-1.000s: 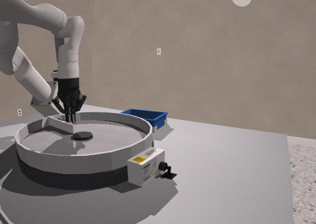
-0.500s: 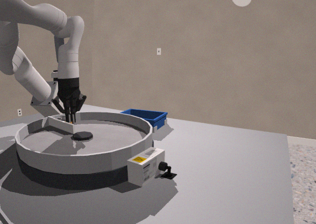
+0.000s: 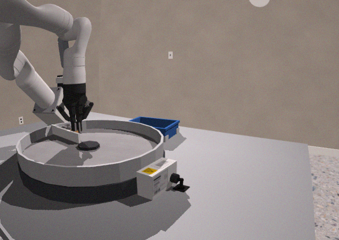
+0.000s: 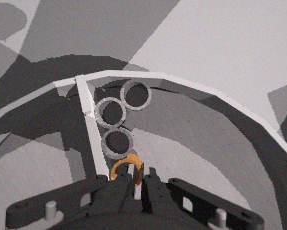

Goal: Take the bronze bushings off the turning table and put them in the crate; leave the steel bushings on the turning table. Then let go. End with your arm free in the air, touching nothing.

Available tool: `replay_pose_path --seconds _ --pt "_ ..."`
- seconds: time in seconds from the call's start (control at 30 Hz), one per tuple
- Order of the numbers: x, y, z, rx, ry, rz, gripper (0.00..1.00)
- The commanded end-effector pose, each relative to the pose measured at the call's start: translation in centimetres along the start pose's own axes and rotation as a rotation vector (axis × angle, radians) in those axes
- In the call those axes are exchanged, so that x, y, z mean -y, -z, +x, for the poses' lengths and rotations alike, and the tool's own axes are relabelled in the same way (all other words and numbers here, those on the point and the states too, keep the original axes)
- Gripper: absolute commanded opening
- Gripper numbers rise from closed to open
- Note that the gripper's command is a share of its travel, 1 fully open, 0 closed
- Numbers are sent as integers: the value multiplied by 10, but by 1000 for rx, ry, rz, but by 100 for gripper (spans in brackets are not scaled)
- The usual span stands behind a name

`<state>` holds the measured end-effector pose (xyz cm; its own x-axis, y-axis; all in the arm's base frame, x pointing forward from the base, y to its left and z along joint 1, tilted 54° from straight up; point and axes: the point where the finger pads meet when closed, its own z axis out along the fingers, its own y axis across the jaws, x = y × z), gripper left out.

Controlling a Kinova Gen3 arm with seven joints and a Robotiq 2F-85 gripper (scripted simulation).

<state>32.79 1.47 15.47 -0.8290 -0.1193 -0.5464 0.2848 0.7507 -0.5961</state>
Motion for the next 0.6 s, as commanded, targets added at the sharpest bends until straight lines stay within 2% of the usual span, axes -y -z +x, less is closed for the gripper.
replay_pose_path --seconds 0.0,0.17,0.57 --pt "0 0 0 1 0 -1 0" --pt "0 8 0 1 0 -1 0" --pt "0 8 0 1 0 -1 0"
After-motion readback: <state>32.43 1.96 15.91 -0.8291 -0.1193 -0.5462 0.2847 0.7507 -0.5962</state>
